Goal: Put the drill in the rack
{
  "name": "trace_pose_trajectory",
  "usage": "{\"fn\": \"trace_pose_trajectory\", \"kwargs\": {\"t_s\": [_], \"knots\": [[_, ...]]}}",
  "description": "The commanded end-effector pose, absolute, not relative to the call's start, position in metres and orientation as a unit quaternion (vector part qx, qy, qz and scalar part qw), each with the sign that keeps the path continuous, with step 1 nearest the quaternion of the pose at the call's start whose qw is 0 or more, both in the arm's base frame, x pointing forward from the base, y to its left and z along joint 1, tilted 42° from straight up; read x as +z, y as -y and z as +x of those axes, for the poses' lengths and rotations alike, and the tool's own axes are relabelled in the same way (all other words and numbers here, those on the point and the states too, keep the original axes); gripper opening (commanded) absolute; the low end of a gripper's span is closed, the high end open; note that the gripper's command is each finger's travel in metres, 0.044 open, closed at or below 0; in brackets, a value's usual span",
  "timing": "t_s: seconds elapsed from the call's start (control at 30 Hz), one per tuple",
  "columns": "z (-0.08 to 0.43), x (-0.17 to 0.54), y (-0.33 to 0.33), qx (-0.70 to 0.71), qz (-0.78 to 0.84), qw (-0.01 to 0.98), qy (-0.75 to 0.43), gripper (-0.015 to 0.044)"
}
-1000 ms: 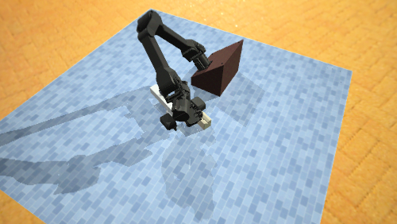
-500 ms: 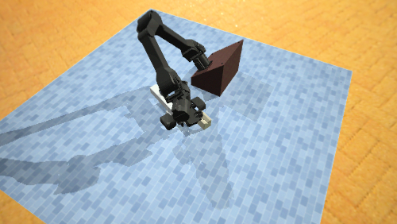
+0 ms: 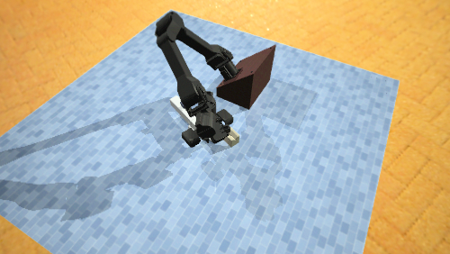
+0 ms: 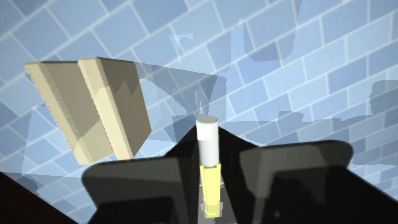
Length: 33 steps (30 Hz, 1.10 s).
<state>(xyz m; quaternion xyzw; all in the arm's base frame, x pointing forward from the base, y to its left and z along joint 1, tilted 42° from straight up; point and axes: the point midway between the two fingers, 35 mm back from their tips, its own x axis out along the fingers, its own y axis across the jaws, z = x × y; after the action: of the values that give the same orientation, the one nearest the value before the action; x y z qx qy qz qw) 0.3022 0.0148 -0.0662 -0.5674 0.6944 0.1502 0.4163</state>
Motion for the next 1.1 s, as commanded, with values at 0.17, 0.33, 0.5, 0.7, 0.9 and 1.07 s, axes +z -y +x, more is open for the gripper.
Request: {"fn": "trace_pose_trajectory", "kwargs": {"t_s": [0.17,0.33,0.5,0.7,0.9,1.07], "knots": [[0.302,-0.064,-0.017,0.149,-0.568,0.416,-0.694,0.0],[0.303,-0.067,-0.019,0.149,-0.568,0.416,-0.694,0.0],[0.306,-0.071,-0.022,0.149,-0.568,0.417,-0.694,0.0],[0.309,-0.075,-0.028,0.149,-0.568,0.417,-0.694,0.0],[0.312,-0.079,-0.035,0.149,-0.568,0.417,-0.694,0.0],[0.316,-0.084,-0.041,0.149,-0.568,0.417,-0.694,0.0]]}}
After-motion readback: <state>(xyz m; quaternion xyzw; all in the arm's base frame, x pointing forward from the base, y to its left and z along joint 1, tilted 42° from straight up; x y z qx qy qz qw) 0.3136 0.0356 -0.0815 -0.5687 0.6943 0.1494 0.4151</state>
